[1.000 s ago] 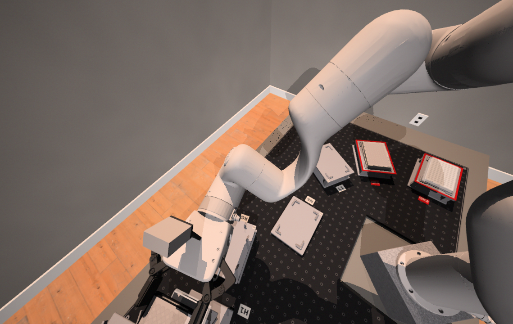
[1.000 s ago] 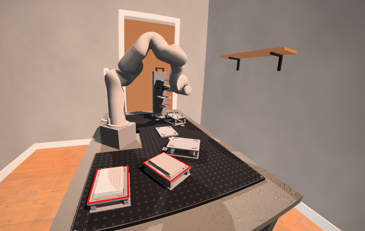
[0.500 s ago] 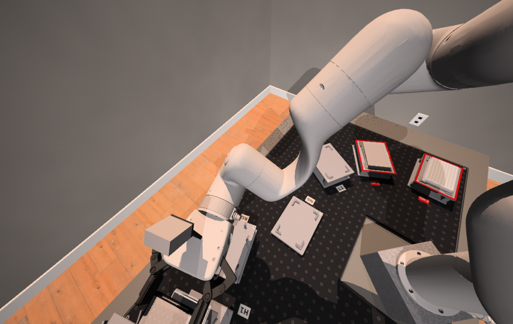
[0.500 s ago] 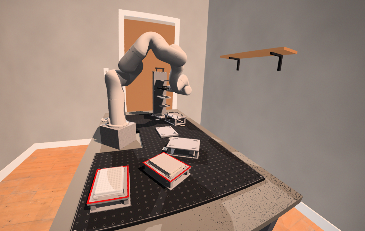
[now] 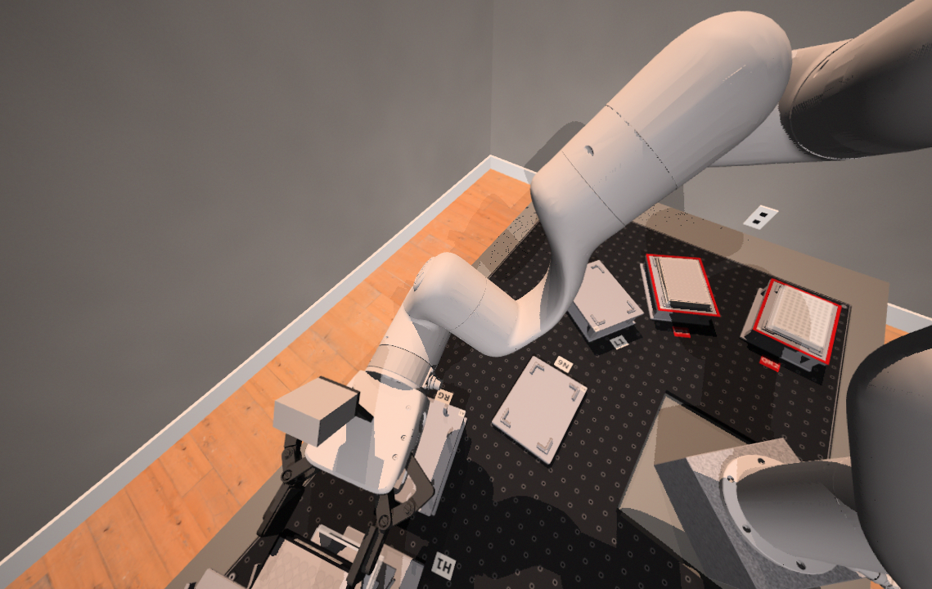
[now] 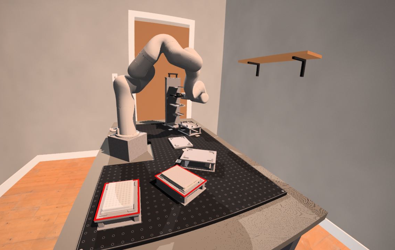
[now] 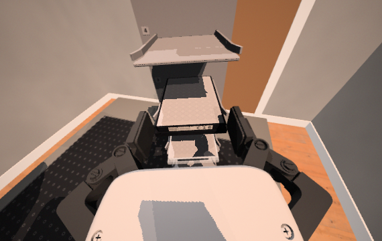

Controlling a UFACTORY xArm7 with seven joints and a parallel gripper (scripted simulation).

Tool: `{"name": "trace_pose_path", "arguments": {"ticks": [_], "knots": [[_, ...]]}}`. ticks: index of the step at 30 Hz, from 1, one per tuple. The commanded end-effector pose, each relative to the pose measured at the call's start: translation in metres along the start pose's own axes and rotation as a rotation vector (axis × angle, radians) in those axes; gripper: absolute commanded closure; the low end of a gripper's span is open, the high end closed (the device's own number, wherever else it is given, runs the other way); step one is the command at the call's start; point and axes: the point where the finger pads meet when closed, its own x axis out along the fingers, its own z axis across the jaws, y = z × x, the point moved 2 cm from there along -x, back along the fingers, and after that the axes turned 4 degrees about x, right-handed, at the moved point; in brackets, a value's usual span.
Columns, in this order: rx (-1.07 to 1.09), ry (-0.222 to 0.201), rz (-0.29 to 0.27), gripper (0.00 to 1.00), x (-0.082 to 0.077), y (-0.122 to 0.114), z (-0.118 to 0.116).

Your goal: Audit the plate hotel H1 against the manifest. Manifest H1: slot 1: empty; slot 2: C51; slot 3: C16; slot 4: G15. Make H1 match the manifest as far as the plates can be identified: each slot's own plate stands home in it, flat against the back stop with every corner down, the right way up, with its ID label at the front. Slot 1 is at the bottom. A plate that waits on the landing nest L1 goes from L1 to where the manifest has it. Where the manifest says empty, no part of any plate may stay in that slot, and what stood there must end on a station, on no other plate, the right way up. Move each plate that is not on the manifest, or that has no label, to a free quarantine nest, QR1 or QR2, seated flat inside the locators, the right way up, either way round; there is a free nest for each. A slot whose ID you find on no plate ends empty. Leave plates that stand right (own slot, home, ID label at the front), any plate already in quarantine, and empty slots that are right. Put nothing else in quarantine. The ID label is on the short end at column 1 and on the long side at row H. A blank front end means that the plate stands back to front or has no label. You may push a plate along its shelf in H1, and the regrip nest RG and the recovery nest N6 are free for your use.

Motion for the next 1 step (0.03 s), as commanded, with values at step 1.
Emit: {"name": "trace_pose_path", "arguments": {"ticks": [1], "knots": [[-0.004, 0.000, 0.000, 0.00, 0.0001, 0.0015, 0.0006]]}}
